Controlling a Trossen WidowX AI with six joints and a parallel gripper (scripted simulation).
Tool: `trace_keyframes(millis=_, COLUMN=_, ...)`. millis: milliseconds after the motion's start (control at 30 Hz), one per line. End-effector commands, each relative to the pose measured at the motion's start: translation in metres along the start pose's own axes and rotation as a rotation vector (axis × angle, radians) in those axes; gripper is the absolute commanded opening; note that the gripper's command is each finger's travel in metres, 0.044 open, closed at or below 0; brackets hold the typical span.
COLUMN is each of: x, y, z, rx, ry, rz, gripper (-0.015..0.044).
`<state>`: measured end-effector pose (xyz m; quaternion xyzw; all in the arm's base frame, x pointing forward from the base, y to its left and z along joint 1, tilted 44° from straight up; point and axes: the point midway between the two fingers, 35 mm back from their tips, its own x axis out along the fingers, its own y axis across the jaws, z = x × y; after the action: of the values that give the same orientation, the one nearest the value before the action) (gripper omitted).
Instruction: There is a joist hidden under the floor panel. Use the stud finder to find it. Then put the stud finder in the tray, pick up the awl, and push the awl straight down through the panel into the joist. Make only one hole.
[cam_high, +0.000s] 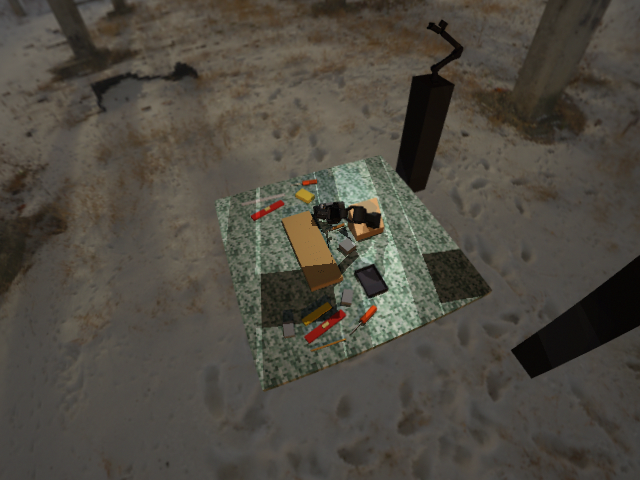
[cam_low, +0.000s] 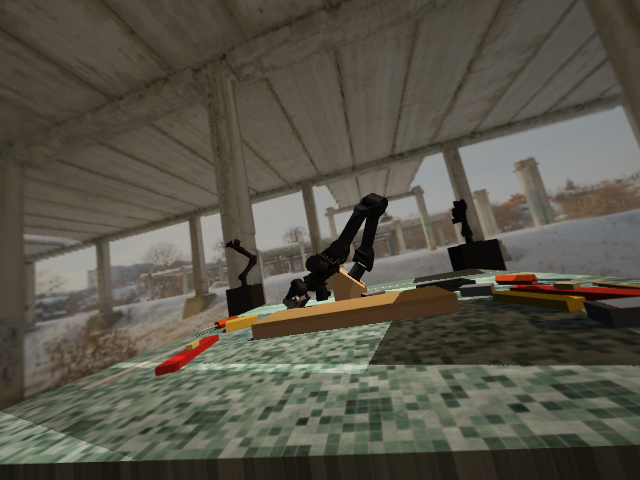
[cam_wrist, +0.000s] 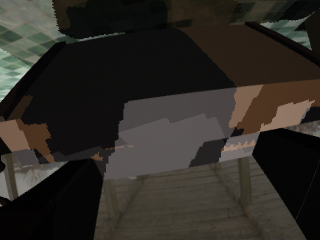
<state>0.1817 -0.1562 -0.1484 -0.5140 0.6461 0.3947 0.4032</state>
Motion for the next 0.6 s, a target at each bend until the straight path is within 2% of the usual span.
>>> trace_keyframes(millis=0, x=0.0023, y=0.0011, z=0.0037, rx=0.005, ry=0.001, rz=0.003, gripper=0.0)
trace_keyframes(millis=33, x=0.0023, y=0.0011, z=0.0037, rx=0.005, ry=0.001, rz=0.003, gripper=0.0)
trace_keyframes(millis=500, x=0.0023, y=0.0011, z=0.0037, rx=0.005, ry=0.001, rz=0.003, gripper=0.0368)
trace_keyframes(millis=567, x=0.0023, y=0.0011, z=0.0037, rx=0.005, ry=0.001, rz=0.003, gripper=0.0378)
